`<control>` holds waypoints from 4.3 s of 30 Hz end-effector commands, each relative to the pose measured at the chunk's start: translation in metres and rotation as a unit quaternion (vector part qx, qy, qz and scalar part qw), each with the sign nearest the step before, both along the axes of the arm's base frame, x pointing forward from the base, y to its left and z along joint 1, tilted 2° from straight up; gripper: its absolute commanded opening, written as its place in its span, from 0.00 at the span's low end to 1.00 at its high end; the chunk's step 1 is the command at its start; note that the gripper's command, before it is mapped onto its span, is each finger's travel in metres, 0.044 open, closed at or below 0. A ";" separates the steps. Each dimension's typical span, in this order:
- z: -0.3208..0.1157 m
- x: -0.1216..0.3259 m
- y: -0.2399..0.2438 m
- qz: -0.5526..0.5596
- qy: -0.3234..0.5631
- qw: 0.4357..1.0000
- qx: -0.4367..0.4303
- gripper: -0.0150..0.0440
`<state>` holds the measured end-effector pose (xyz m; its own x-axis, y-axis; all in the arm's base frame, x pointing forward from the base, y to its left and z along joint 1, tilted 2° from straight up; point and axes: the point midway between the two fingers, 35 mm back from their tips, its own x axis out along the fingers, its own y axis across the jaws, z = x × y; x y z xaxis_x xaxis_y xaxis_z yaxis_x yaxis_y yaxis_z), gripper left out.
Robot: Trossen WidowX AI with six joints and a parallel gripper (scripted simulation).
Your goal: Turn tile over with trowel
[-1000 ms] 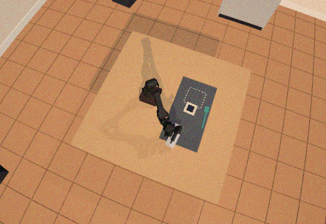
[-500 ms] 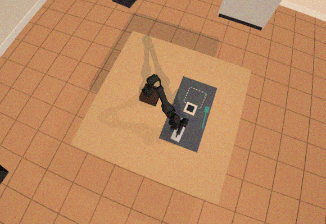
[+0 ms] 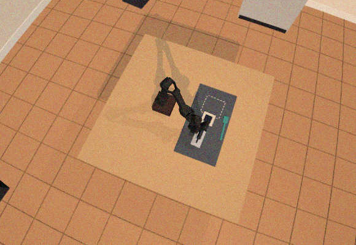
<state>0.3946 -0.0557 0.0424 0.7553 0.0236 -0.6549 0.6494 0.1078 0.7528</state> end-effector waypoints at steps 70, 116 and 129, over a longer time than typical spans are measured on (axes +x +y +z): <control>-0.031 0.005 0.048 -0.003 -0.016 1.000 -0.003 0.25; 0.027 -0.002 0.123 -0.003 -0.012 0.999 0.053 0.25; 0.035 0.001 0.108 -0.003 -0.010 0.999 0.052 0.25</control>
